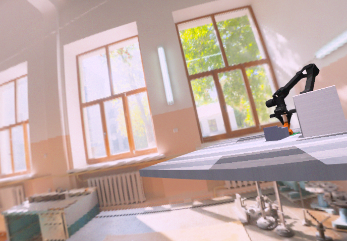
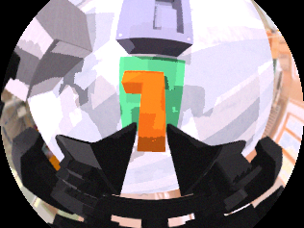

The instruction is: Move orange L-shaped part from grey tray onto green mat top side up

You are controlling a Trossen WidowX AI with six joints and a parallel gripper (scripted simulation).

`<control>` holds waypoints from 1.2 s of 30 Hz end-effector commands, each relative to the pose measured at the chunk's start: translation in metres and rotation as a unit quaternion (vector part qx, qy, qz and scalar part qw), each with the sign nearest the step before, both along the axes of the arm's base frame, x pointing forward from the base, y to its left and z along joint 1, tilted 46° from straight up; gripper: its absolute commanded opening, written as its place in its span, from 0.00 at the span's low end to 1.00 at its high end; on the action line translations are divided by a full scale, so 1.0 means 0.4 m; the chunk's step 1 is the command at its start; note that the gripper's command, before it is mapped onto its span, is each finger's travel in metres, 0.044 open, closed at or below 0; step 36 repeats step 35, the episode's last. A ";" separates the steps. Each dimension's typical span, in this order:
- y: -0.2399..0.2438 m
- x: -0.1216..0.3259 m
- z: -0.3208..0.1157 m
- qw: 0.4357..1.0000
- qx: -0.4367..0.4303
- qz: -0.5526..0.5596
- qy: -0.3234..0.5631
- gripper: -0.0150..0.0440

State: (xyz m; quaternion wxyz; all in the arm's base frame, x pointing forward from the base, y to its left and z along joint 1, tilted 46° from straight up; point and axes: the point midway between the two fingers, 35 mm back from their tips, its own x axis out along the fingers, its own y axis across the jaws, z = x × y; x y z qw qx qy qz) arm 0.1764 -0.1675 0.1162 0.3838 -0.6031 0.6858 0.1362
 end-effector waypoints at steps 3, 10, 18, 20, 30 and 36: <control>0.022 0.005 0.015 1.000 0.004 0.000 0.000 0.79; 0.151 -0.001 0.134 1.000 0.007 0.002 0.004 0.93; 0.158 -0.002 0.138 1.000 0.008 0.006 0.005 0.93; 0.158 -0.002 0.138 1.000 0.008 0.006 0.005 0.93; 0.158 -0.002 0.138 1.000 0.008 0.006 0.005 0.93; 0.158 -0.002 0.138 1.000 0.008 0.006 0.005 0.93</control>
